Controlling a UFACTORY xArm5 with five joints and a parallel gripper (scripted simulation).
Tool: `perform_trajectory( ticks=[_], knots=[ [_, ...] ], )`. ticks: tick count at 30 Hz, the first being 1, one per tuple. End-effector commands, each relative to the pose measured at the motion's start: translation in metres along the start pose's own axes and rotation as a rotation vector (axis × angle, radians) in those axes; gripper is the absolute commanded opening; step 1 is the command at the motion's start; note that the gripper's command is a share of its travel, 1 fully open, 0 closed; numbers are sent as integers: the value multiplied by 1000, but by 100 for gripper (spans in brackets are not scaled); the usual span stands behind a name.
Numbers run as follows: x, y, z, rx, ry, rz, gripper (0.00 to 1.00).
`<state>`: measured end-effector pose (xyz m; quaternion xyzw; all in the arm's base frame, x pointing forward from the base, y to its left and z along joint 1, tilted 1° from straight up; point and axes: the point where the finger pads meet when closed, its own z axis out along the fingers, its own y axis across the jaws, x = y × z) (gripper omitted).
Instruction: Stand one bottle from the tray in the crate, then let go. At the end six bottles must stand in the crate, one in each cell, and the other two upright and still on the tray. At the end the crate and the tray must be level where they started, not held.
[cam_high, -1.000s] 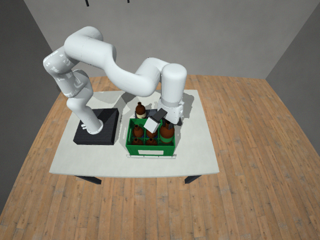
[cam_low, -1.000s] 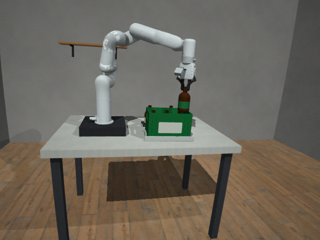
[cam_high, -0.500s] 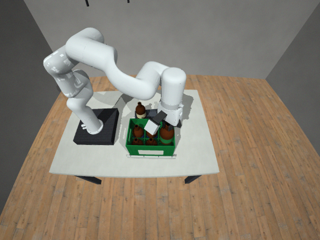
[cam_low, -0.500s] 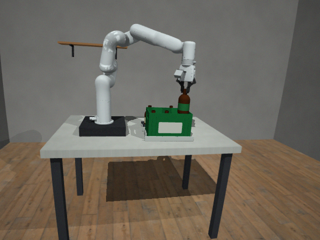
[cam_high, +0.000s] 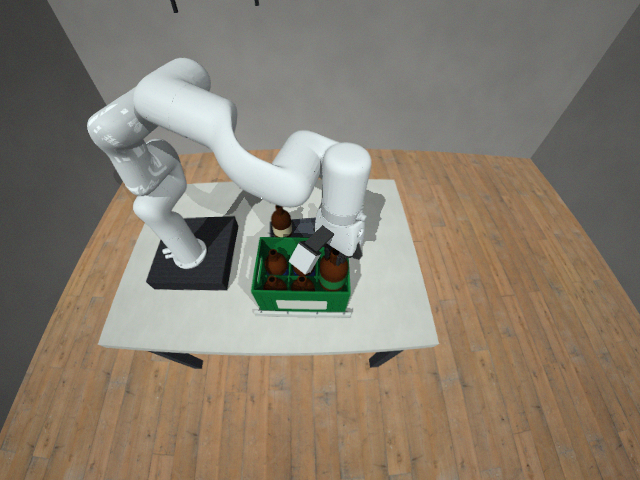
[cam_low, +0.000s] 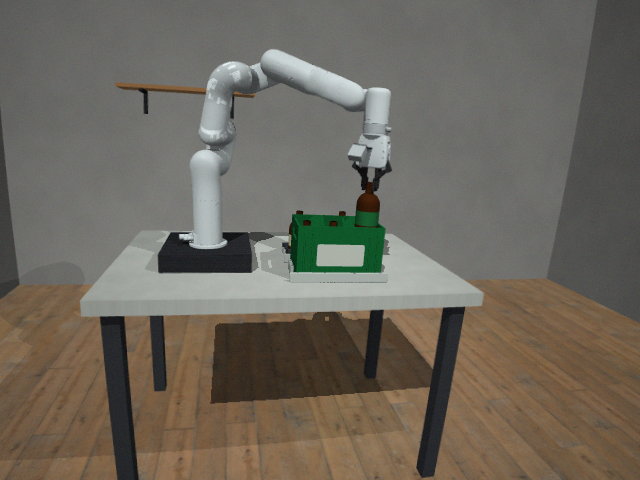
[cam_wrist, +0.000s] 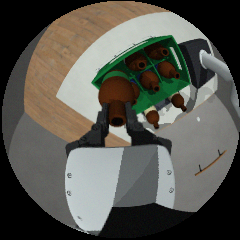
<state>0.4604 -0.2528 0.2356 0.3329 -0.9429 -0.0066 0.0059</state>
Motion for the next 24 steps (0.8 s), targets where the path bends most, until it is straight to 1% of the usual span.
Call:
perform_trajectory(
  ticks=[1,24],
  knots=[
    [0,-1,1,5,-2,0,0],
    [0,-1,4,5,-2,0,0]
  ],
)
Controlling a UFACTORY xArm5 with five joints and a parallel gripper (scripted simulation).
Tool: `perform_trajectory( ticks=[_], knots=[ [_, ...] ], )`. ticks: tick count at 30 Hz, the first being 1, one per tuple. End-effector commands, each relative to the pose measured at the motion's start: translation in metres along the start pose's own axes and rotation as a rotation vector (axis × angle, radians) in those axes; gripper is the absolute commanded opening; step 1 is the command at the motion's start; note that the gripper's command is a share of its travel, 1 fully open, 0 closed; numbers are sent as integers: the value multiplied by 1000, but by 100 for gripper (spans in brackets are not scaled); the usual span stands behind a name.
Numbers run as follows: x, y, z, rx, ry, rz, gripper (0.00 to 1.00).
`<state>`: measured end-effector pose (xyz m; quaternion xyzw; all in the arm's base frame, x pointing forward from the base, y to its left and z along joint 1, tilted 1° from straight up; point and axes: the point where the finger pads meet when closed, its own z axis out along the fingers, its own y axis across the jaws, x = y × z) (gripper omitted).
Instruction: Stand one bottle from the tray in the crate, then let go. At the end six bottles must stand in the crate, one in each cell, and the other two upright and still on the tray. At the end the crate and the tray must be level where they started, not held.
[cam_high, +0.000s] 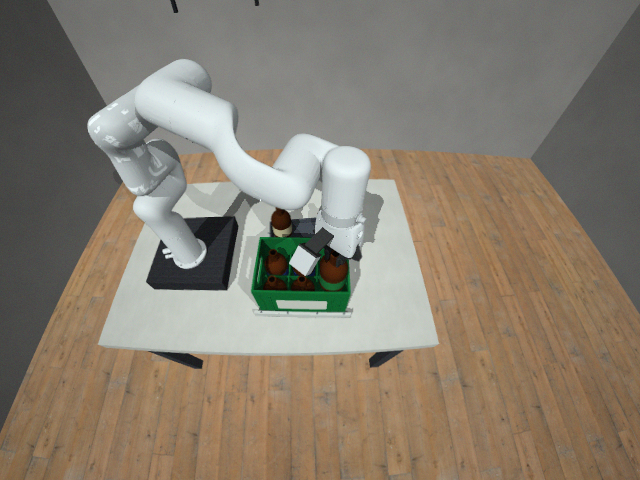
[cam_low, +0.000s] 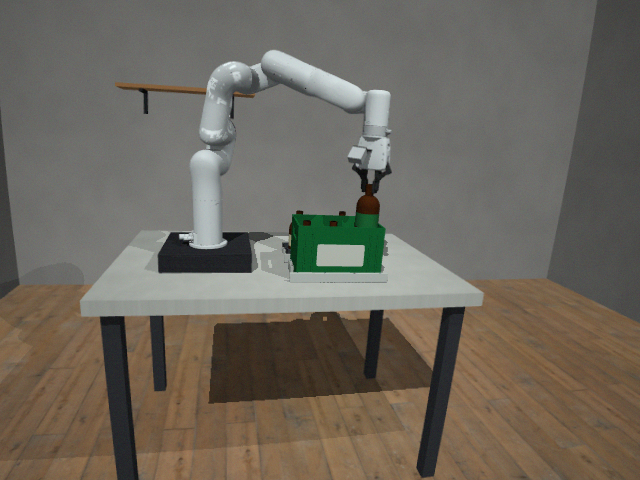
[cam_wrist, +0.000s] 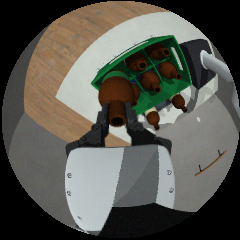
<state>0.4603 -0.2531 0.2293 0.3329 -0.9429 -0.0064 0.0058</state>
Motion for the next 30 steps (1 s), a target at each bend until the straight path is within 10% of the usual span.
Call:
perform_trajectory(
  ticks=[1,30],
  knots=[
    [0,-1,-2,4,-2,0,0],
    [0,-1,10,4,-2,0,0]
  ],
)
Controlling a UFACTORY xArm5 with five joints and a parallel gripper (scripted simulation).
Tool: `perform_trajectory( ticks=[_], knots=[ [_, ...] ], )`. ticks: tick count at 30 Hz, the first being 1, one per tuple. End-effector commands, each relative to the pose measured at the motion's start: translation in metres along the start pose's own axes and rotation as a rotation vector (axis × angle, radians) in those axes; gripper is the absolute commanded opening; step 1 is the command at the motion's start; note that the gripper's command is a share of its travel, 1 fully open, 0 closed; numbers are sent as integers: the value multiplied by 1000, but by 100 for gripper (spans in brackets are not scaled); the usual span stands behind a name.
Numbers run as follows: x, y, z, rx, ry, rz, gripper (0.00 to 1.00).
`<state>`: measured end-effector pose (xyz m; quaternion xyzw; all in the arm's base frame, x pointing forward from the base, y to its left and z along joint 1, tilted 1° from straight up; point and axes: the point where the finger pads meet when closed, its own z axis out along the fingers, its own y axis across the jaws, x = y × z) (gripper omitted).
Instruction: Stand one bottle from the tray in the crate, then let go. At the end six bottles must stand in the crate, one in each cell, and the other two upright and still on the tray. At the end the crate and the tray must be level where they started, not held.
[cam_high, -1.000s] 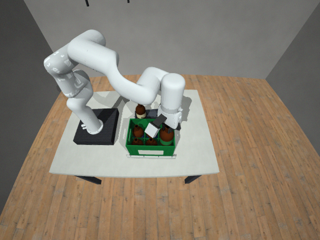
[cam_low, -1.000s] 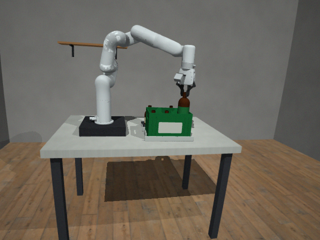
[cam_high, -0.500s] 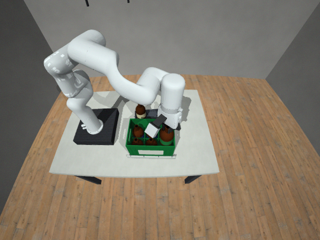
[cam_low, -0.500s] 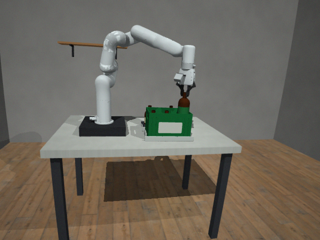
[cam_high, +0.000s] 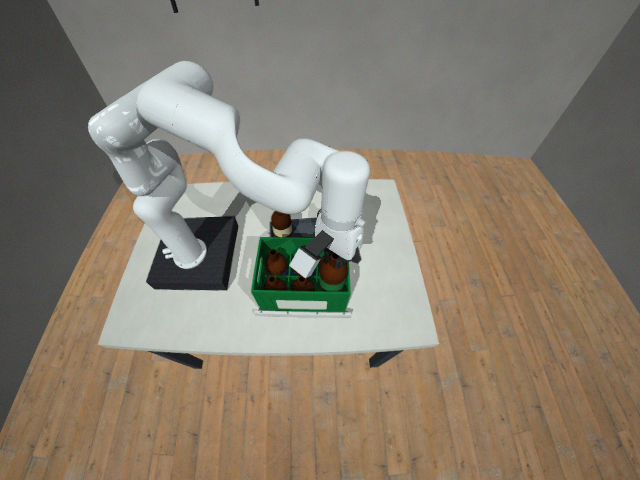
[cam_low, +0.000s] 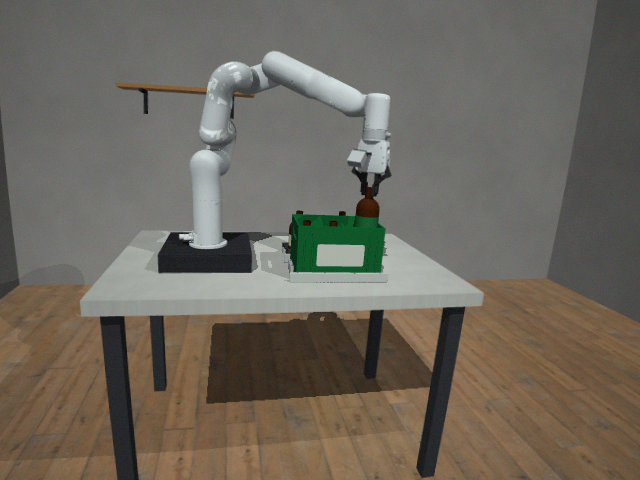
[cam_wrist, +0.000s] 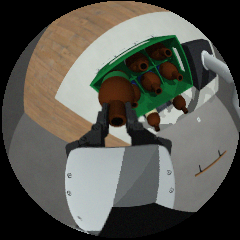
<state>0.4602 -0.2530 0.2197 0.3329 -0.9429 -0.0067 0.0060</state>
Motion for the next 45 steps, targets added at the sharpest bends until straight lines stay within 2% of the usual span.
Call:
perform_trajectory(
  ticks=[1,25,45],
  knots=[
    [0,-1,2,5,-2,0,0],
    [0,-1,25,5,-2,0,0],
    [0,-1,29,5,-2,0,0]
  ],
)
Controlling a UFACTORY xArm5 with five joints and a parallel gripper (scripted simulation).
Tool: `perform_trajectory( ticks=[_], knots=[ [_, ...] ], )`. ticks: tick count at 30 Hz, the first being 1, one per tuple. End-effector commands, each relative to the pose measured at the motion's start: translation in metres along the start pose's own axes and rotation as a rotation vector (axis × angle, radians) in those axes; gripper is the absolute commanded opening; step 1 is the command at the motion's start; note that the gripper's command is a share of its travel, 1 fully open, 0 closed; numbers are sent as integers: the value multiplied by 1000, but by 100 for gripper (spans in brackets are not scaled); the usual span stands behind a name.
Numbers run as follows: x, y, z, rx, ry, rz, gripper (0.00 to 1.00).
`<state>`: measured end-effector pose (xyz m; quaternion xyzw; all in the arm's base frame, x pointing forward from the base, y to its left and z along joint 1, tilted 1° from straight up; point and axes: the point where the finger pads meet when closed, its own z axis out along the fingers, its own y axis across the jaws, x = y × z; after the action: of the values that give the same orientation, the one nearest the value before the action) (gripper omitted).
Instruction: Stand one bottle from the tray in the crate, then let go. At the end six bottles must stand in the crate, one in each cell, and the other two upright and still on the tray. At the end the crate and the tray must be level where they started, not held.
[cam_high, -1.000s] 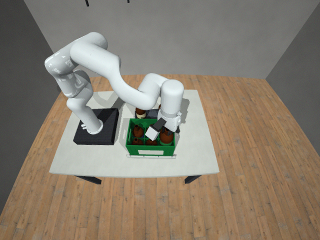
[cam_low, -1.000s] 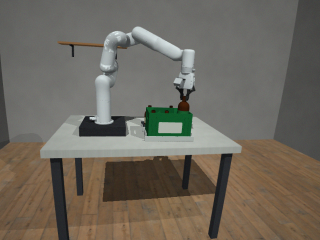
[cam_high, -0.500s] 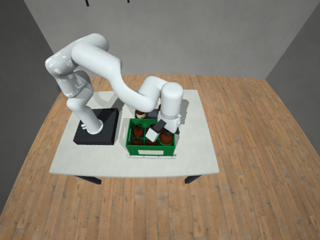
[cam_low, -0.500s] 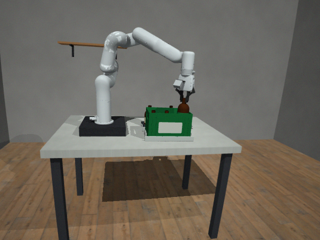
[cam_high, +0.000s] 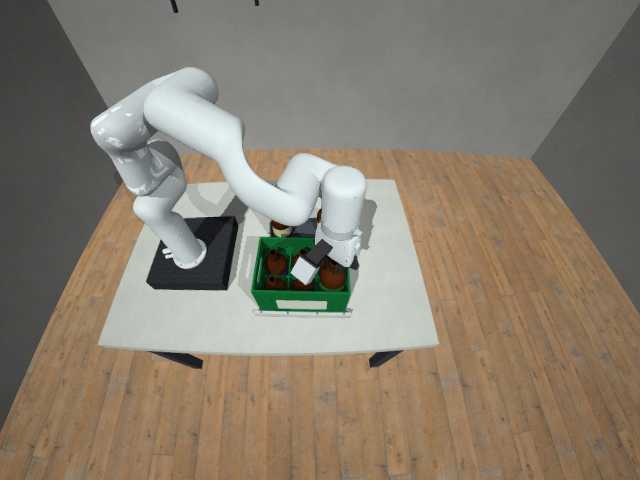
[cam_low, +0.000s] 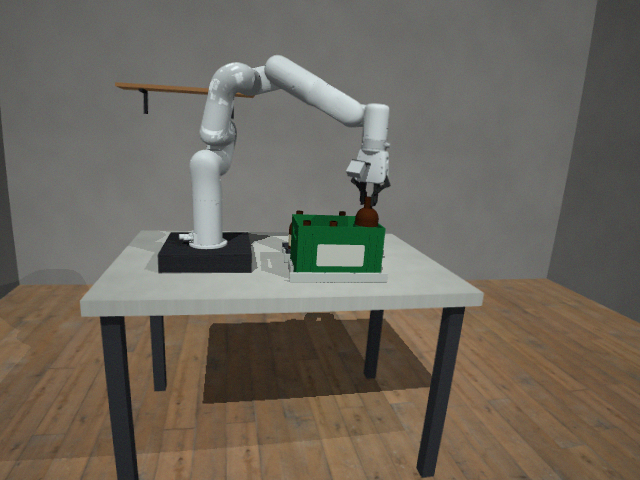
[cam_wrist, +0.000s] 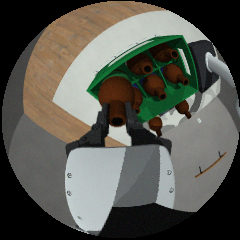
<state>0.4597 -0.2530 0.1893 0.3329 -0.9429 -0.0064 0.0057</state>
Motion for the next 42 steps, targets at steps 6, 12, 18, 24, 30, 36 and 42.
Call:
perform_trajectory(
  ticks=[6,12,18,24,30,36,42],
  knots=[
    [0,-1,-2,4,-2,0,0],
    [0,-1,-2,4,-2,0,0],
    [0,-1,0,4,-2,0,0],
    [0,-1,2,4,-2,0,0],
    [-1,-1,7,4,-2,0,0],
    [0,-1,14,4,-2,0,0],
    [0,-1,19,4,-2,0,0]
  ],
)
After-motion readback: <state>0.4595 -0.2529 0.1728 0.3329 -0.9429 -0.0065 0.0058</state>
